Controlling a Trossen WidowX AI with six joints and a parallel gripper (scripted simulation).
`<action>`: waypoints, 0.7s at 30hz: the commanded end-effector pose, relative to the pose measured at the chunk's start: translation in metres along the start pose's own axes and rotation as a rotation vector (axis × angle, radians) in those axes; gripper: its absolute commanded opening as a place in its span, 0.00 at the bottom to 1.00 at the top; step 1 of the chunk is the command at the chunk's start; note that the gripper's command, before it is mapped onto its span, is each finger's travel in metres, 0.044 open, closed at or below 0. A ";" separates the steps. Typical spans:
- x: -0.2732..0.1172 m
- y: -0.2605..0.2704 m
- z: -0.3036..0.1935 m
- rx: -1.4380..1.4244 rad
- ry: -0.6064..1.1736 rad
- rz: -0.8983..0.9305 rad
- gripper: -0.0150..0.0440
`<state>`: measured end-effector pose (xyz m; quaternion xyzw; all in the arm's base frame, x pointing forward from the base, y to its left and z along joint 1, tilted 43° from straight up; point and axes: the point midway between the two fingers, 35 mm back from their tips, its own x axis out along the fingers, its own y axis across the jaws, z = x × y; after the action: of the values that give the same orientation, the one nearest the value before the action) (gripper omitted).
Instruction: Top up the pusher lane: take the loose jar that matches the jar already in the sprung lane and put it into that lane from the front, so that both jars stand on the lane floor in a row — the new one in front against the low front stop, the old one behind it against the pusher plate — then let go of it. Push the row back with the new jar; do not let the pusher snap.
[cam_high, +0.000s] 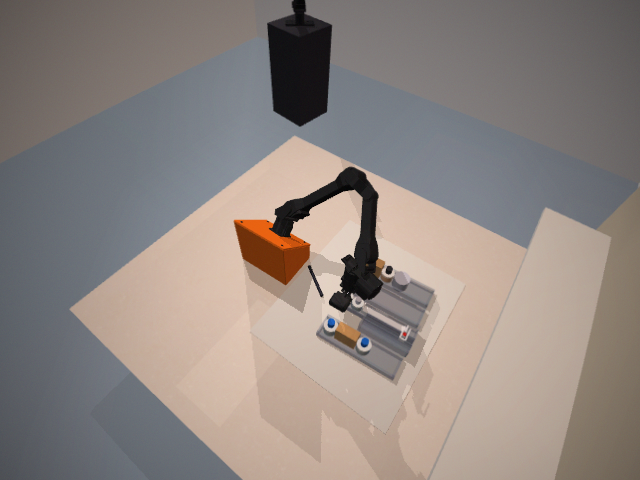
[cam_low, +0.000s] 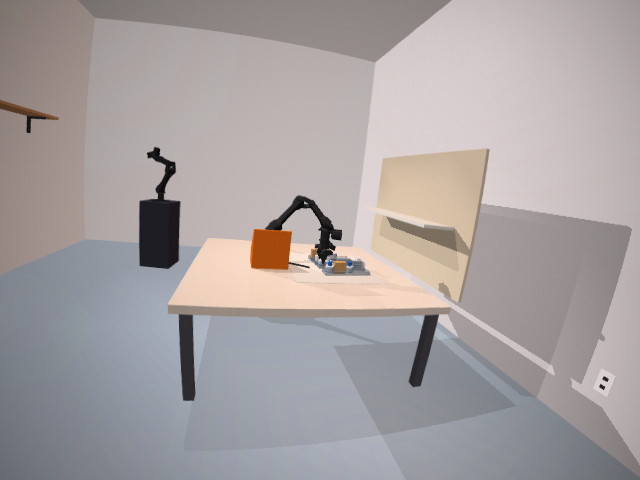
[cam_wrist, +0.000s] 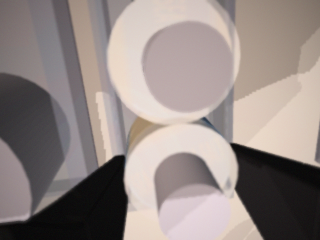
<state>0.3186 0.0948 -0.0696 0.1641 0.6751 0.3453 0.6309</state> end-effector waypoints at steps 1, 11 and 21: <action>0.000 0.001 0.002 -0.008 -0.009 0.006 0.25; 0.000 0.001 0.000 -0.008 -0.009 0.006 0.25; 0.000 0.000 -0.003 -0.008 -0.009 0.006 0.25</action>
<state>0.3159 0.0941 -0.0700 0.1667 0.6714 0.3470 0.6333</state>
